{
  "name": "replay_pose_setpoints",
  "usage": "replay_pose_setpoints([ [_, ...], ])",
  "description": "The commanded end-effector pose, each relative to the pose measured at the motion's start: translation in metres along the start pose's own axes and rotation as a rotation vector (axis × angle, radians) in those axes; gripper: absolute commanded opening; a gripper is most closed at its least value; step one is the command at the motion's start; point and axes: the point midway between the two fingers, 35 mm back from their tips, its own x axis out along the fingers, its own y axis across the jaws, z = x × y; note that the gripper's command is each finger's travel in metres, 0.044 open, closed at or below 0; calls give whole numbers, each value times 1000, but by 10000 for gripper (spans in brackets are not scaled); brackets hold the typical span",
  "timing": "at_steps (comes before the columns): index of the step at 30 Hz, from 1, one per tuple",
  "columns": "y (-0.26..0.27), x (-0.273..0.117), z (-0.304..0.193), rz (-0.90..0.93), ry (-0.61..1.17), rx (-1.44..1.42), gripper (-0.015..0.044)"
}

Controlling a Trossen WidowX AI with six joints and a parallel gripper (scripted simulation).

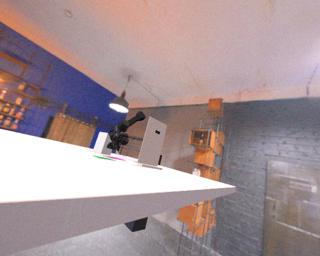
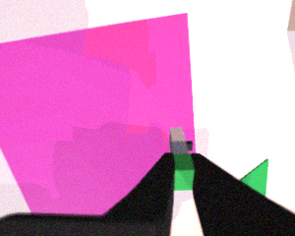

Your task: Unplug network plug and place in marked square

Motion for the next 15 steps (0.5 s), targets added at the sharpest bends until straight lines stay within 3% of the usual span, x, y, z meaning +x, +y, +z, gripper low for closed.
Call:
replay_pose_setpoints([
  [1,5,3,-1,9,3,12,0],
  [15,12,10,1,8,1,13,0],
])
